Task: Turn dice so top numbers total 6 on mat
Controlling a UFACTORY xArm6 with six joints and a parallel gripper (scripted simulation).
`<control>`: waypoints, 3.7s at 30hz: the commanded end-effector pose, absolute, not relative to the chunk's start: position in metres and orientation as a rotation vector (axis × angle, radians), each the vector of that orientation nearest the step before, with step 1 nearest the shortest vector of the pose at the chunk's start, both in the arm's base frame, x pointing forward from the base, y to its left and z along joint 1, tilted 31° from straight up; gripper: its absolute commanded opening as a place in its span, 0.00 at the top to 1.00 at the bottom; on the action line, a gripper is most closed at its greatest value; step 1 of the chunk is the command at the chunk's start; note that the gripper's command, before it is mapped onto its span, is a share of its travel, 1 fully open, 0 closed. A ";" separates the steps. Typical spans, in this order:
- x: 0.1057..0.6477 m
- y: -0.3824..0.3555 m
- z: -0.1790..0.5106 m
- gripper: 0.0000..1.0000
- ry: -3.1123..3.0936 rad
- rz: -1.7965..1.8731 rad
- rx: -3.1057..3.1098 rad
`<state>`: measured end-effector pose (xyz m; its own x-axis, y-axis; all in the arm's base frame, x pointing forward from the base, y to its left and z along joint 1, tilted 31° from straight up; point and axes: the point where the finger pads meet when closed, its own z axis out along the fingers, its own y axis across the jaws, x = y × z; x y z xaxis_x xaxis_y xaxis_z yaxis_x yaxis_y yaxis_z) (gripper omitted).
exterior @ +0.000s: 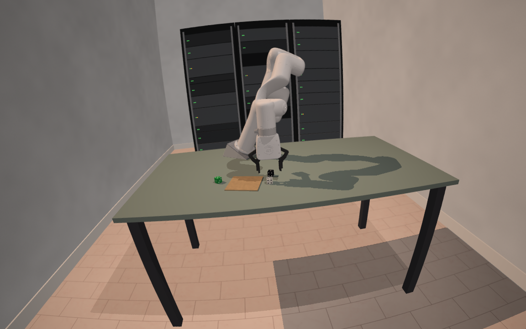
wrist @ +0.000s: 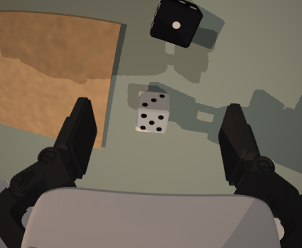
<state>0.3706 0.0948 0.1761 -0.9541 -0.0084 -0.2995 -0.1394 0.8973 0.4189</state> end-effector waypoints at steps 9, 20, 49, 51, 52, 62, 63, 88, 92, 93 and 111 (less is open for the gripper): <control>0.372 0.095 0.177 0.00 2.768 0.642 -0.111; 0.372 0.095 0.177 0.00 2.768 0.642 -0.111; 0.305 0.105 0.162 0.00 2.768 0.642 -0.111; 0.299 0.106 0.160 0.00 2.768 0.642 -0.111; 0.297 0.106 0.160 0.00 2.768 0.642 -0.111; 0.295 0.106 0.159 0.00 2.768 0.642 -0.111; 0.295 0.106 0.159 0.00 2.768 0.642 -0.111; 0.295 0.106 0.159 0.00 2.768 0.642 -0.111; 0.295 0.106 0.159 0.00 2.768 0.642 -0.111; 0.295 0.106 0.159 0.00 2.768 0.642 -0.111; 0.277 0.077 0.215 0.00 2.768 0.642 -0.111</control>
